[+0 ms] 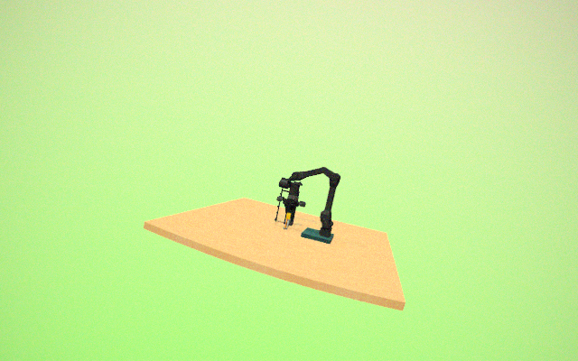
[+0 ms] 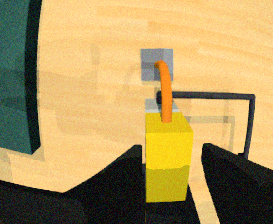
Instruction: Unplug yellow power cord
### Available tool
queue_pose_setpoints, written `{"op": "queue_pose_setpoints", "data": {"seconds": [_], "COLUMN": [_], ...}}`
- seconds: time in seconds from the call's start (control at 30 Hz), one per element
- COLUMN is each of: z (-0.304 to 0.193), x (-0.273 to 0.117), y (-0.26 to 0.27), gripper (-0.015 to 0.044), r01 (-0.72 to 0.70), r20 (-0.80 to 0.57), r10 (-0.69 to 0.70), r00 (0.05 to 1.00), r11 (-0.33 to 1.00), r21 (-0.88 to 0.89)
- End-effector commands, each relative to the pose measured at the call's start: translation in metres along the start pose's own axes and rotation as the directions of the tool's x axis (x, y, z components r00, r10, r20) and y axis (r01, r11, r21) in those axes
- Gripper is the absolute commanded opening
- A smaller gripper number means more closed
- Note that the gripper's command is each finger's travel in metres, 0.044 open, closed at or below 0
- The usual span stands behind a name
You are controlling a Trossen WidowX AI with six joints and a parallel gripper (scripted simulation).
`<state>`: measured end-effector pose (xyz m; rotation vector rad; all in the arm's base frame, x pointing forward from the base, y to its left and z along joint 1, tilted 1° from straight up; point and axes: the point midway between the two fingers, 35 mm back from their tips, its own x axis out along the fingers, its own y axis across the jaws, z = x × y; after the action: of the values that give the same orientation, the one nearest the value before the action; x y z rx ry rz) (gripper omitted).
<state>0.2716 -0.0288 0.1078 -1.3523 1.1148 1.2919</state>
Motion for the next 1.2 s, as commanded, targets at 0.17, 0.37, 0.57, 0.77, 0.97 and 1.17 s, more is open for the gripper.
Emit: {"op": "queue_pose_setpoints", "data": {"seconds": [0.17, 0.37, 0.57, 0.77, 0.97, 1.17], "z": [-0.001, 0.0, 0.0, 0.001, 0.009, 0.019], "x": [0.01, 0.007, 0.007, 0.007, 0.007, 0.007], "y": [0.002, 0.001, 0.001, 0.001, 0.0, -0.001], "gripper": [0.016, 0.0107, 0.0028, 0.0, 0.0, 0.0], "r01": [-0.014, -0.006, -0.006, -0.006, -0.007, -0.008], "r20": [-0.002, 0.002, 0.002, 0.002, 0.002, 0.003], "r10": [0.014, 0.006, 0.006, 0.006, 0.007, 0.008], "r00": [1.0, 1.0, 1.0, 1.0, 1.0, 1.0], "r11": [1.0, 1.0, 1.0, 1.0, 1.0, 1.0], "r21": [-0.006, 0.0, 0.0, 0.0, -0.001, -0.002]}}
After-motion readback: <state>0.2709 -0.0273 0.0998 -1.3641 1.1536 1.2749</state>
